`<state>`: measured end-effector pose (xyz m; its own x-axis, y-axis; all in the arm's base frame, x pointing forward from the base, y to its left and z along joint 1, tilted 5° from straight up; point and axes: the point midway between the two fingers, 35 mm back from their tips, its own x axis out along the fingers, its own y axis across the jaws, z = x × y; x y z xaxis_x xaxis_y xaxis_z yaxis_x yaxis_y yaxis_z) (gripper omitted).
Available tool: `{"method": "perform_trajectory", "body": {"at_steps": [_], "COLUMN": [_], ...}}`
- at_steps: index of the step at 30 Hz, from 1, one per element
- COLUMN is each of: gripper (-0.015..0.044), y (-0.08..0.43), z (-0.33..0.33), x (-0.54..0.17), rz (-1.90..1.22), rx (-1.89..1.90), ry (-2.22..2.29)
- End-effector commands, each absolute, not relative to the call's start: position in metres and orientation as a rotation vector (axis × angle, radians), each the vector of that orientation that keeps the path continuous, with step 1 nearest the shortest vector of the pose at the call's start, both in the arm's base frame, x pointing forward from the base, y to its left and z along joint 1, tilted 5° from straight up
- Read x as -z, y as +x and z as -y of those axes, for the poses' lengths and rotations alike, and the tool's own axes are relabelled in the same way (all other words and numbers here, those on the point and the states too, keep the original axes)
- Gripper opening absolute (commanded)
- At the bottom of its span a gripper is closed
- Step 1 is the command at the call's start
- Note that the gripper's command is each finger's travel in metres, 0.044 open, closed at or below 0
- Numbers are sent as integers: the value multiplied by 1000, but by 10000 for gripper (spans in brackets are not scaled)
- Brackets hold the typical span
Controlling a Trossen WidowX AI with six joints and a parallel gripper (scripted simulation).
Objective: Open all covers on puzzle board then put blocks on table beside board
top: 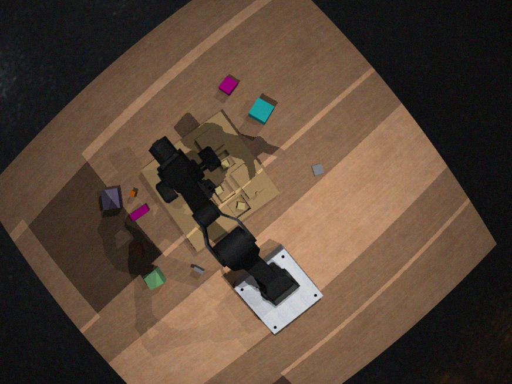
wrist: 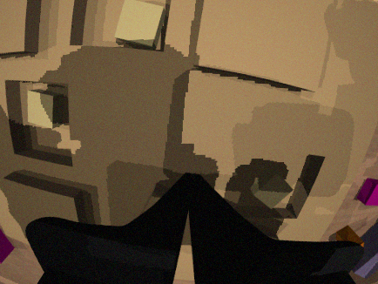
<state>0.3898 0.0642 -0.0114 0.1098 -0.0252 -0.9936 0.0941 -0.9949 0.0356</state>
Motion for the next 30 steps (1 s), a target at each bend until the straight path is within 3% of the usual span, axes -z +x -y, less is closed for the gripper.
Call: {"method": "perform_trajectory", "body": {"at_steps": [1,30], "gripper": [0,0], "y": [395,415], "z": [-60,-49], "x": [9,-3], "rz": [-73,-72], "rx": [2032,2029], "ry": [2278,2279]}}
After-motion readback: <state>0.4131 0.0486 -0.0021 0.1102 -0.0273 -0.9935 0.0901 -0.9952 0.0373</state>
